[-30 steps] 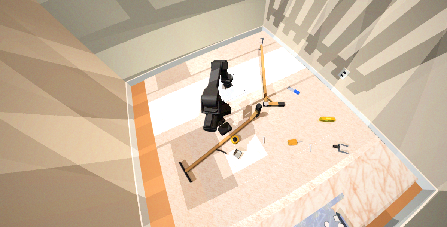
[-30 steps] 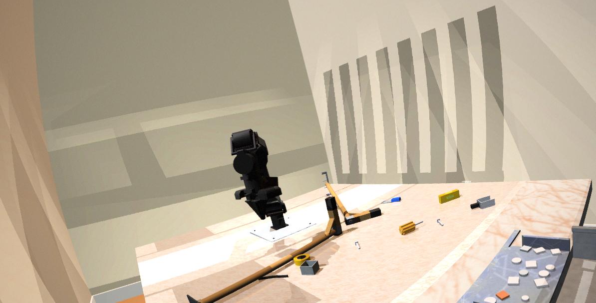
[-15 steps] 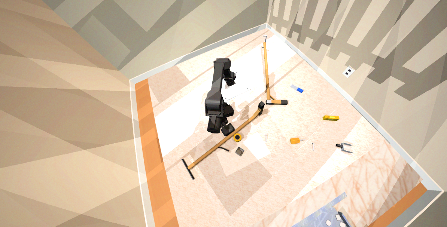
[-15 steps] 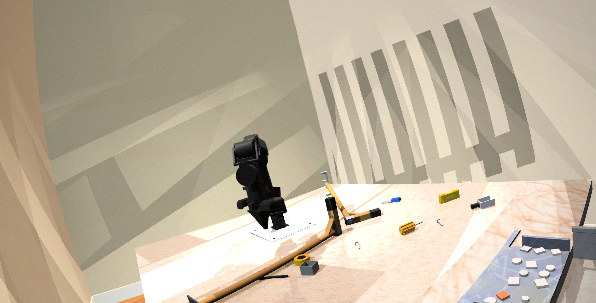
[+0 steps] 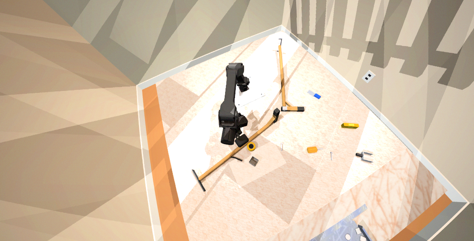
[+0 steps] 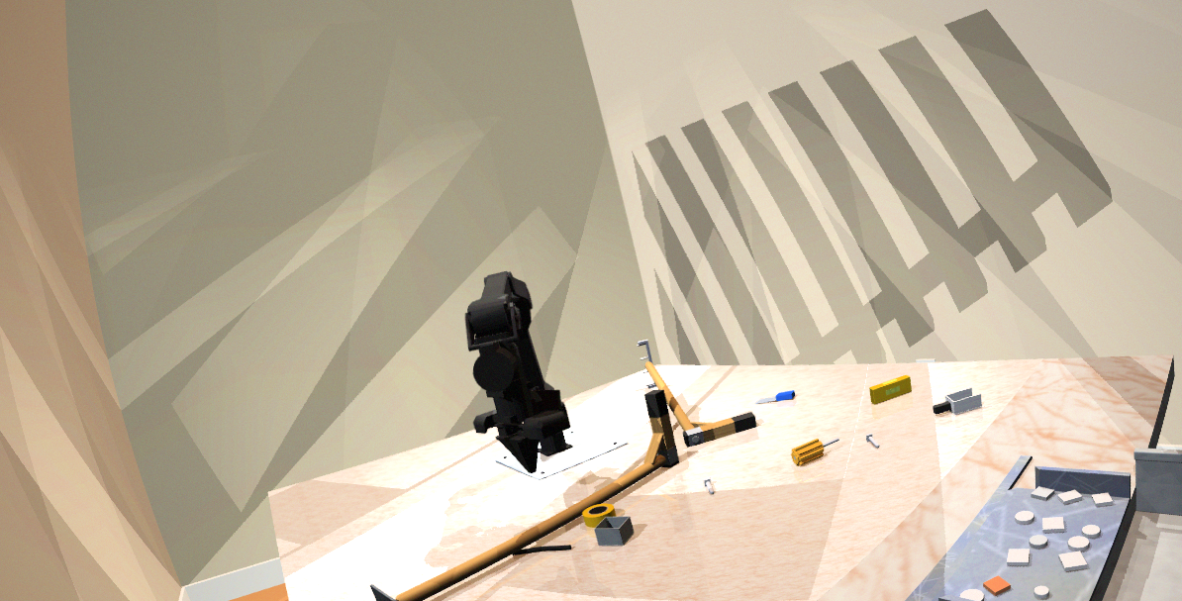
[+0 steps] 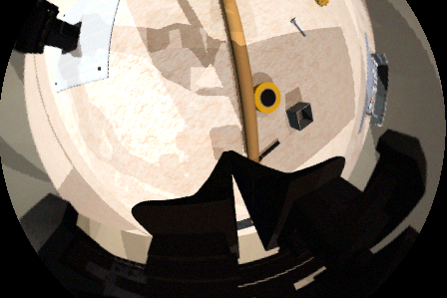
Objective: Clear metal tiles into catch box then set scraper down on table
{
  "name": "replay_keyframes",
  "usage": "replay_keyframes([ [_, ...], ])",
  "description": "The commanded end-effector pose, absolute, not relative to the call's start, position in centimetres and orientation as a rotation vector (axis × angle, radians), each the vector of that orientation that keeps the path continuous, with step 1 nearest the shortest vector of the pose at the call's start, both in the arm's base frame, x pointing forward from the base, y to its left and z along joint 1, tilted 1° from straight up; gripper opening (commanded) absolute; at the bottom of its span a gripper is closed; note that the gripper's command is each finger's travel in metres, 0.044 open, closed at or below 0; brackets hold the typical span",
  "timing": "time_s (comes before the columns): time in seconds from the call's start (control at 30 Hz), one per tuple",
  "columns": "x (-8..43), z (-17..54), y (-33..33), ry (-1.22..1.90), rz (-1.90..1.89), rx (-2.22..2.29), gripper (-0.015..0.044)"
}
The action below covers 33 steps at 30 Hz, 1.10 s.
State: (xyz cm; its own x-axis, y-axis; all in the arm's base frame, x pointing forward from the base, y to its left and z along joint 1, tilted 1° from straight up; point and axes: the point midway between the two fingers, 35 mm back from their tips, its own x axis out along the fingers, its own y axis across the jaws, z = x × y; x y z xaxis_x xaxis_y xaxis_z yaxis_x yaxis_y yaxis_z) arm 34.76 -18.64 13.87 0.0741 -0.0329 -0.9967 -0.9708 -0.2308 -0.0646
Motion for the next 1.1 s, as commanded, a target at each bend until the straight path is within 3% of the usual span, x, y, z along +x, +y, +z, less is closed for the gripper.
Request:
replay_keyframes([
  [0.0,34.8,12.9,-18.6,1.063,1.318,-1.441,0.0],
  [1.07,34.2,6.1,-18.2,1.052,1.357,-1.448,0.0],
])
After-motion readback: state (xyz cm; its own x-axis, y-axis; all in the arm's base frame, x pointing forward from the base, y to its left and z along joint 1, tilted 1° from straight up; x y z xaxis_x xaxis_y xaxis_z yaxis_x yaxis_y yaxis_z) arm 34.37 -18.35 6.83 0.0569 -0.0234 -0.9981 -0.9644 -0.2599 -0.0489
